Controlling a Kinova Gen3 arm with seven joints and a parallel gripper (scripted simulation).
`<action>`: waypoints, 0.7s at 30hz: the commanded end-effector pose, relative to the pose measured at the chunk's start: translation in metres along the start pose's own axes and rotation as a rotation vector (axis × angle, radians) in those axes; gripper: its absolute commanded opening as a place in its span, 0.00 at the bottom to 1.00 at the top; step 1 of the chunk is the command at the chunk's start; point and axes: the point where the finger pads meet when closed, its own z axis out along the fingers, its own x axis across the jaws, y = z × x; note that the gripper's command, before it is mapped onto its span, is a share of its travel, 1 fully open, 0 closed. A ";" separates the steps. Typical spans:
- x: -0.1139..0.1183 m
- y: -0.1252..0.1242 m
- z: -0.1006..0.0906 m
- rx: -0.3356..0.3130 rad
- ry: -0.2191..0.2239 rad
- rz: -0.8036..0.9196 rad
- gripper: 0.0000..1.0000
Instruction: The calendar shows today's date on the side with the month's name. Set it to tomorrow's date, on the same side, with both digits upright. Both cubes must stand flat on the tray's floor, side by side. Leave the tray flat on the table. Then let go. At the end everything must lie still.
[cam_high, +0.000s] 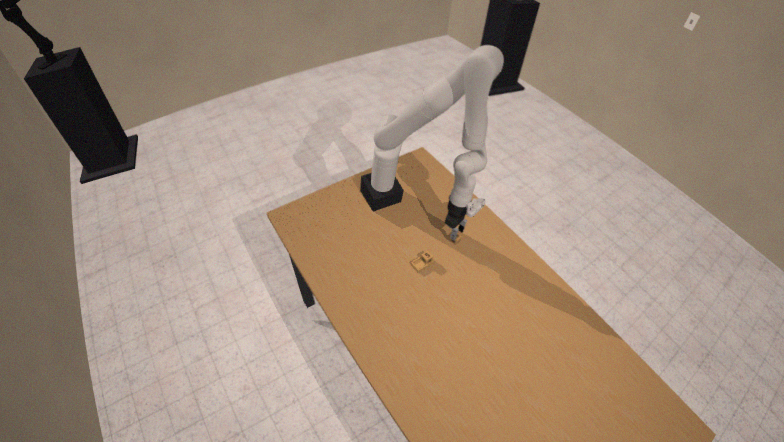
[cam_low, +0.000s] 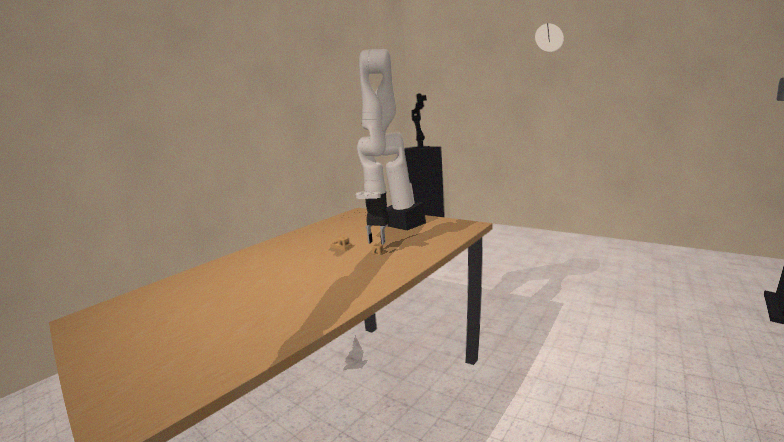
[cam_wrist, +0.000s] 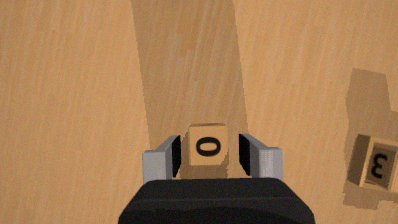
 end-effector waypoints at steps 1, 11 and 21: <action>0.000 0.000 0.000 0.001 0.001 -0.008 0.90; 0.000 0.000 0.001 0.001 0.002 -0.008 0.90; 0.003 -0.005 0.014 0.013 0.009 -0.005 0.90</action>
